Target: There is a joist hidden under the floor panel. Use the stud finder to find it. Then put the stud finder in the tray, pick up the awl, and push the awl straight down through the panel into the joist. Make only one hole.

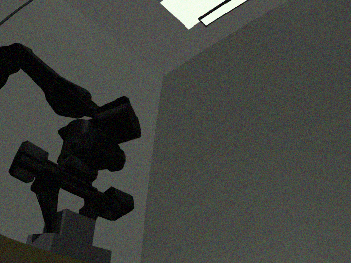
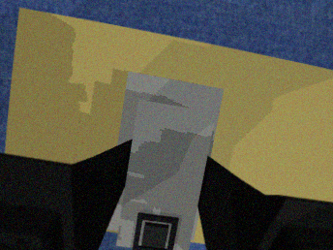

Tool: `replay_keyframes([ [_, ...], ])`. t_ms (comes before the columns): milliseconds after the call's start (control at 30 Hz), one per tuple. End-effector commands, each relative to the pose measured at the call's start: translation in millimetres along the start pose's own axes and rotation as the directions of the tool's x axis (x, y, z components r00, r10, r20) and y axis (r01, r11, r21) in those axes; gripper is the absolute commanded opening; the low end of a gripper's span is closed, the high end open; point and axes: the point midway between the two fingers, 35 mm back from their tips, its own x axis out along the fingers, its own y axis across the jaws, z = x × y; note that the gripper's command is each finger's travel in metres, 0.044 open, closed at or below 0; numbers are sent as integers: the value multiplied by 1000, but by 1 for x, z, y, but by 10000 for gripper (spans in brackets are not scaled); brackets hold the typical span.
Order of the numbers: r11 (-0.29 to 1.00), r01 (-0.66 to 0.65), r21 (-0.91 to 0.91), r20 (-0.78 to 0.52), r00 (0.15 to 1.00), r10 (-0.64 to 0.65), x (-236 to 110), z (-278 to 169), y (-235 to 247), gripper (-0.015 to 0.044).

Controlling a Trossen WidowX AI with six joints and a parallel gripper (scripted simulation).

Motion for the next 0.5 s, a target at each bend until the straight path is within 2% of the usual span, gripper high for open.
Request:
replay_keyframes([
  [0, 1000, 5, -1, -1, 1000, -5, 1, -1, -13, 0],
  [467, 1000, 7, -2, -2, 1000, -7, 1, 0, -42, 0],
])
